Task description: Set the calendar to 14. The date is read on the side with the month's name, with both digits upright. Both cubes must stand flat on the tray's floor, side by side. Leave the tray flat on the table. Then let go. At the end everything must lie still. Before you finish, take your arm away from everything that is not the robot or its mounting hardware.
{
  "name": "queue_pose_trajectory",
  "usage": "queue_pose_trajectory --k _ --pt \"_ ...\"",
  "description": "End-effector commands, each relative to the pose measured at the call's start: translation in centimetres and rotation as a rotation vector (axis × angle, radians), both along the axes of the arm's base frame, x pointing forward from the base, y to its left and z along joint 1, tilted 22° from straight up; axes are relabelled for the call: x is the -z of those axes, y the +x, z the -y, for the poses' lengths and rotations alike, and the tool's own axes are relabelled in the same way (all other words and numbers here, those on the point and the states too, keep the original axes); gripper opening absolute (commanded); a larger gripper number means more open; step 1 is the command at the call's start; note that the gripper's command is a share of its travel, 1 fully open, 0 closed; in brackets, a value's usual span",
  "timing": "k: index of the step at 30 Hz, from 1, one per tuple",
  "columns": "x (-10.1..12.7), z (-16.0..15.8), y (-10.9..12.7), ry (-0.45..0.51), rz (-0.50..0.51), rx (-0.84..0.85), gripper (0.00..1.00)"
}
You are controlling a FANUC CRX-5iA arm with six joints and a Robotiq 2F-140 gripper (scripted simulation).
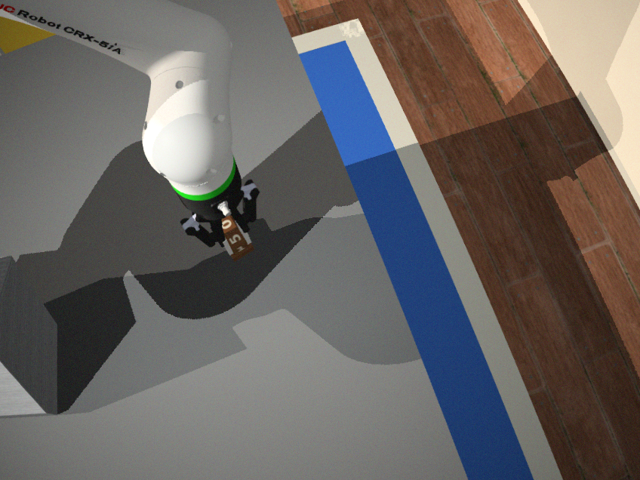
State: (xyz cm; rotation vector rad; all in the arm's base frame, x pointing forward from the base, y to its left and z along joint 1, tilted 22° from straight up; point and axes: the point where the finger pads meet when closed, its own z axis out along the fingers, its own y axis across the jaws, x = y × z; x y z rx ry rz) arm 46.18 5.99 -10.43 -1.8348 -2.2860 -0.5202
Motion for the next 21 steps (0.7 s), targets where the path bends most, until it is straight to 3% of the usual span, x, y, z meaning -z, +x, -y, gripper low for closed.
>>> queue_pose_trajectory --k 1,10,21 --pt "-0.01 0.02 0.02 0.000 0.000 0.000 0.16" --pt "-0.01 0.02 0.02 0.000 0.000 0.000 0.16" --pt "-0.01 0.02 0.02 0.000 0.000 0.000 0.23"
